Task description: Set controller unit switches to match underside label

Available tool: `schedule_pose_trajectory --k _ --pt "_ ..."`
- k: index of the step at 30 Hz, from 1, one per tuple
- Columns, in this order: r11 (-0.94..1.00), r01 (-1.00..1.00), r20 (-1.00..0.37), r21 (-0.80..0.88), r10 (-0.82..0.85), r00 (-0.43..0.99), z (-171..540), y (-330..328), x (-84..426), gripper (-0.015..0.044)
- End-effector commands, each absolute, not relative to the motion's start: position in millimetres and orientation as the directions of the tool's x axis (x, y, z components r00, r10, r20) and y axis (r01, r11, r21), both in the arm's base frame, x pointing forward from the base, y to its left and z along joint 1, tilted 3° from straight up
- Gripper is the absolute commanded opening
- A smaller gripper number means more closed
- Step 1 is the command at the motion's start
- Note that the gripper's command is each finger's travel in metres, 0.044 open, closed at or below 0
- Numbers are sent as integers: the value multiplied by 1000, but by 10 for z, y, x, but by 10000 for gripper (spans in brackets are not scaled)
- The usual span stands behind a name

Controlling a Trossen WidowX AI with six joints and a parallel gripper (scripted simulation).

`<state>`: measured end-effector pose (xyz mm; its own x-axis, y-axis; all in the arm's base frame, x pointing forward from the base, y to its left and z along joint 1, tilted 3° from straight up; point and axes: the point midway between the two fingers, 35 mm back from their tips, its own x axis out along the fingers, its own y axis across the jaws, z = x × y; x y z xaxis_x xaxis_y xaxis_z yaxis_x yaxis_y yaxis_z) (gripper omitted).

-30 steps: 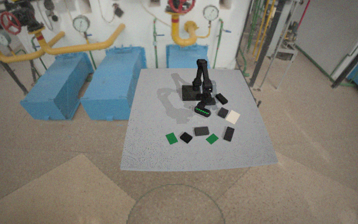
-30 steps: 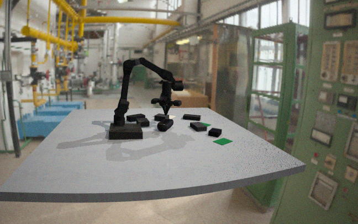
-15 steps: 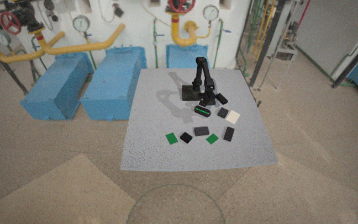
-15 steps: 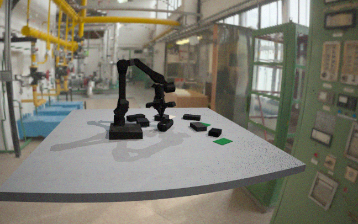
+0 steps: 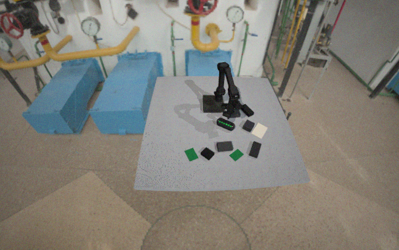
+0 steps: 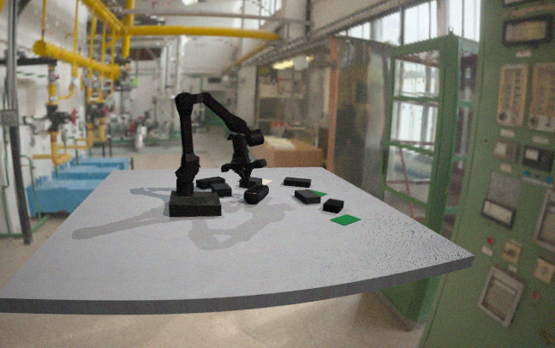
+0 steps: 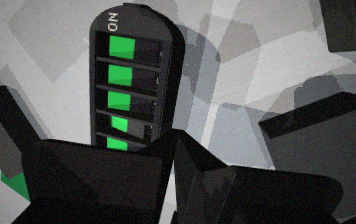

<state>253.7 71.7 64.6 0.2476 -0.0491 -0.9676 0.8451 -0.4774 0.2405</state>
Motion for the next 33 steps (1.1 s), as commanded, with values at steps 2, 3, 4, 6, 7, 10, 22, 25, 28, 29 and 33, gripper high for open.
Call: schedule_pose_trajectory --k 2,3,4,6,7,10,22,25,28,29,33 --pt "-480 842 -967 245 -56 249 559 718 2541 0" --pt "-480 842 -967 245 -57 249 540 720 2544 0" --pt "-480 842 -967 245 -57 248 520 722 2546 0" --pt "-480 843 -967 245 -58 248 481 726 2549 0" --pt "-480 843 -967 245 -58 247 461 727 2551 0" --pt "-479 843 -967 244 -60 247 402 732 2554 0" --pt "-477 844 -968 244 -64 244 200 745 2554 0" --pt "-477 844 -968 244 -64 244 200 745 2554 0" --pt "-477 844 -968 244 -64 244 200 744 2556 0" --pt "-477 844 -968 244 -64 244 200 743 2557 0" --pt "-477 844 -968 244 -64 244 201 737 2569 0"
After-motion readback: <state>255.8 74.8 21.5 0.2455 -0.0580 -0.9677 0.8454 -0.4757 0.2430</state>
